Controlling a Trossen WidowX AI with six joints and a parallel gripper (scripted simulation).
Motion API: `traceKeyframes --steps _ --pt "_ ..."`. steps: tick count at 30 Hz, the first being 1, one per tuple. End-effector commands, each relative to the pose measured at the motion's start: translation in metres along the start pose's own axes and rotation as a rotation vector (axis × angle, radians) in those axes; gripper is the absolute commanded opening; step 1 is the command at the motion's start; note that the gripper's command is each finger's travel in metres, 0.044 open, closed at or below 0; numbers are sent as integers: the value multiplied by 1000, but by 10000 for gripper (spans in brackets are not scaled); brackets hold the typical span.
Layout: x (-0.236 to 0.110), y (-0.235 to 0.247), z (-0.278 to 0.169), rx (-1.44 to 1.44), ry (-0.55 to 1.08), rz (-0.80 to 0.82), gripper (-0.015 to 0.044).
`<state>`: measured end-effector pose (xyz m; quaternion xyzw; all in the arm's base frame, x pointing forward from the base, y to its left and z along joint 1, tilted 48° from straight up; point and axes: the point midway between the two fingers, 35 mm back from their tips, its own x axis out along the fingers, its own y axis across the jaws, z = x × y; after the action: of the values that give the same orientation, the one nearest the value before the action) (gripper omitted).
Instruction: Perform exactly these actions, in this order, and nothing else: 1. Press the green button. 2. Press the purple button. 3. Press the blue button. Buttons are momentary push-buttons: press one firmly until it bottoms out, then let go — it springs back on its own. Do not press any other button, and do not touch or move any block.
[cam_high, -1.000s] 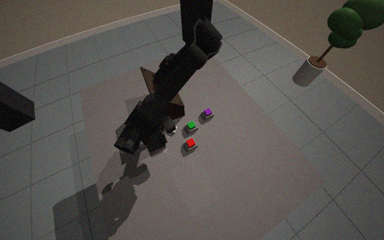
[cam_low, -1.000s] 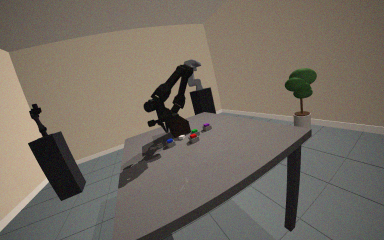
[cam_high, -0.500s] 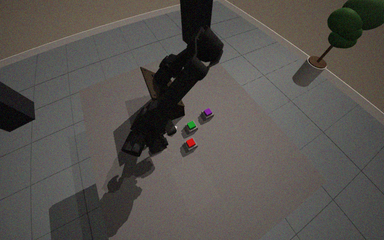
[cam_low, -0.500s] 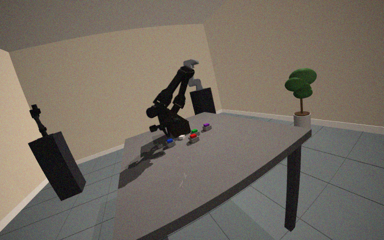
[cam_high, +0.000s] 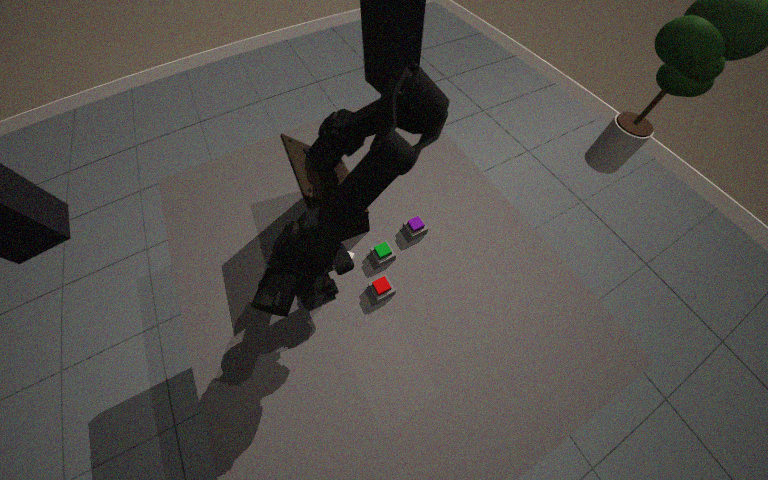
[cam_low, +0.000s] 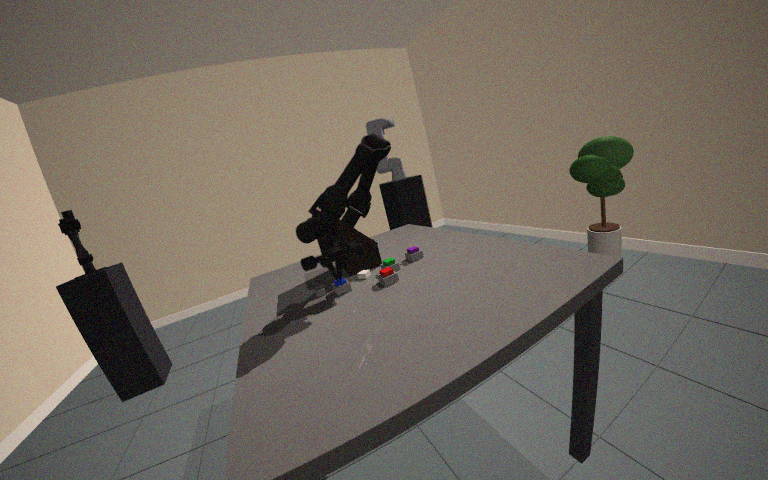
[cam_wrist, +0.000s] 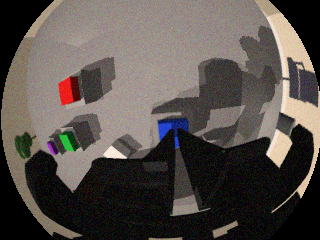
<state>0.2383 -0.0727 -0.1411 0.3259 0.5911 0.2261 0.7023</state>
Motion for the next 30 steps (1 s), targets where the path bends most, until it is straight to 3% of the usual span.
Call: traceKeyframes --steps 1,20,24,29,30 --pt "4 1 -4 14 5 10 20" --pt "4 1 -4 14 5 10 20" --pt "-27 0 -3 13 5 8 20" --pt "-29 0 -4 14 5 9 20" --pt "-29 1 -3 13 6 8 46"
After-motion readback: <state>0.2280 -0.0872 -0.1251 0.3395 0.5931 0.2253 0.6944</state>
